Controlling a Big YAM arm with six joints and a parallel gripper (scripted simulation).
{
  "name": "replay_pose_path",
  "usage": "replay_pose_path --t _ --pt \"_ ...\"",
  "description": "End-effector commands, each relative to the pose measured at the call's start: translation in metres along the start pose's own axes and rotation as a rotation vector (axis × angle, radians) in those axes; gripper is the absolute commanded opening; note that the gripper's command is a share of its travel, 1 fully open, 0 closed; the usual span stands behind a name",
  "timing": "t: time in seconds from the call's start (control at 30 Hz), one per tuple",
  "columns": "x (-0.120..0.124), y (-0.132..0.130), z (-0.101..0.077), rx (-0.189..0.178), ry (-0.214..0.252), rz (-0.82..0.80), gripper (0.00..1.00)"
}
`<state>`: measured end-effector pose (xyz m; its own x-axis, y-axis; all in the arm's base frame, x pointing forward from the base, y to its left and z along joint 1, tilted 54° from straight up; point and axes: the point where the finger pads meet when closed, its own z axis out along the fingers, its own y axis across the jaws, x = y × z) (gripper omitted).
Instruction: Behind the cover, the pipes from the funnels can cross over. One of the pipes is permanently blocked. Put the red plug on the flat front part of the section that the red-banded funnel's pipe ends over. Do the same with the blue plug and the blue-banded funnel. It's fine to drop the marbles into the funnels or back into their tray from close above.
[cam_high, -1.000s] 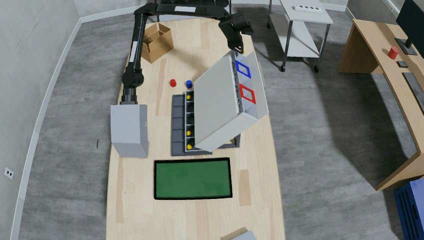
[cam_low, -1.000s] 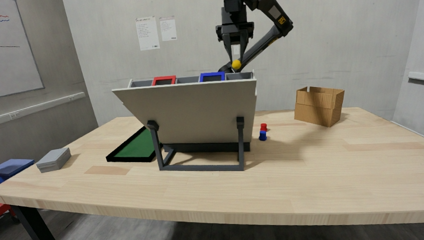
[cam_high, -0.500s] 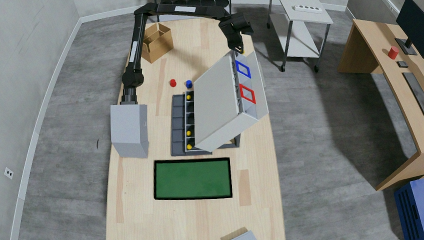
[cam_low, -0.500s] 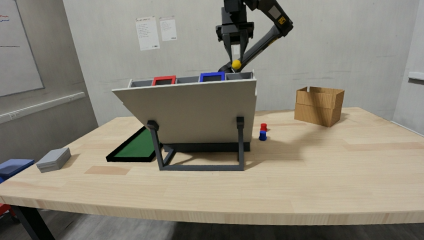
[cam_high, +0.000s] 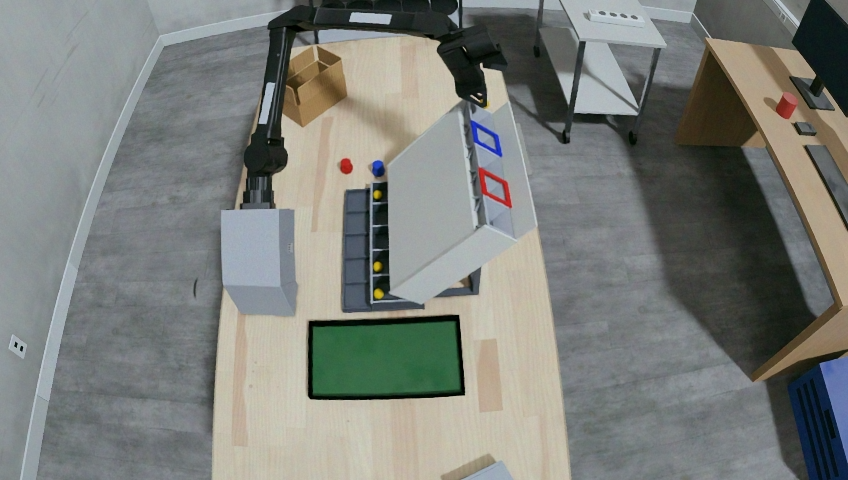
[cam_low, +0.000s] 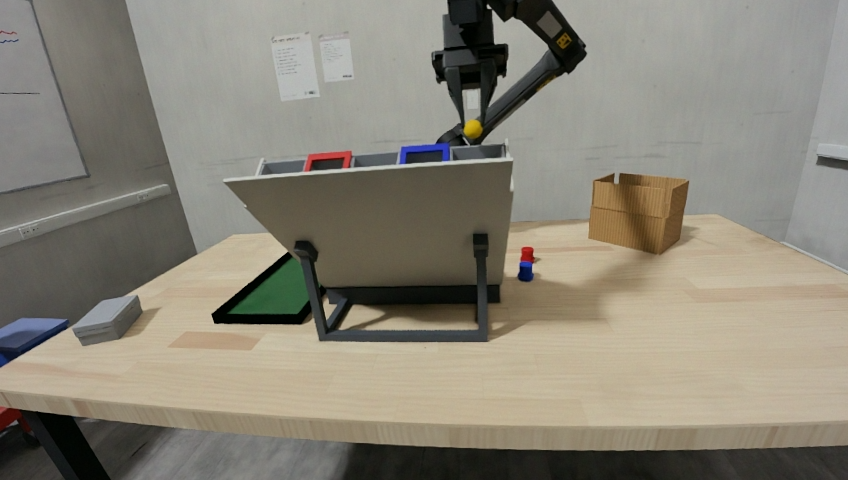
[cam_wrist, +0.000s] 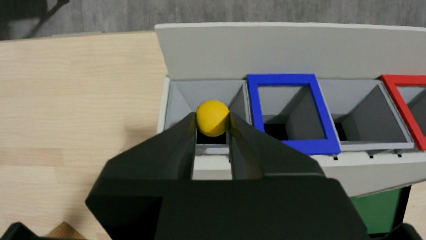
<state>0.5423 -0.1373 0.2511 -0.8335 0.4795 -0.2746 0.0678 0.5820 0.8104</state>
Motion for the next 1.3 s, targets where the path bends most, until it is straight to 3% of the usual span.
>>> replay_pose_path --t 0.0,0.37,0.4,1.27 --pt "-0.010 0.017 -0.007 0.001 -0.021 -0.034 0.00" --pt "-0.011 0.018 -0.008 0.001 -0.022 -0.034 0.00" --pt "-0.007 0.002 -0.008 0.003 -0.021 -0.013 0.59" --pt "-0.007 0.003 -0.008 0.003 -0.021 -0.013 0.59"
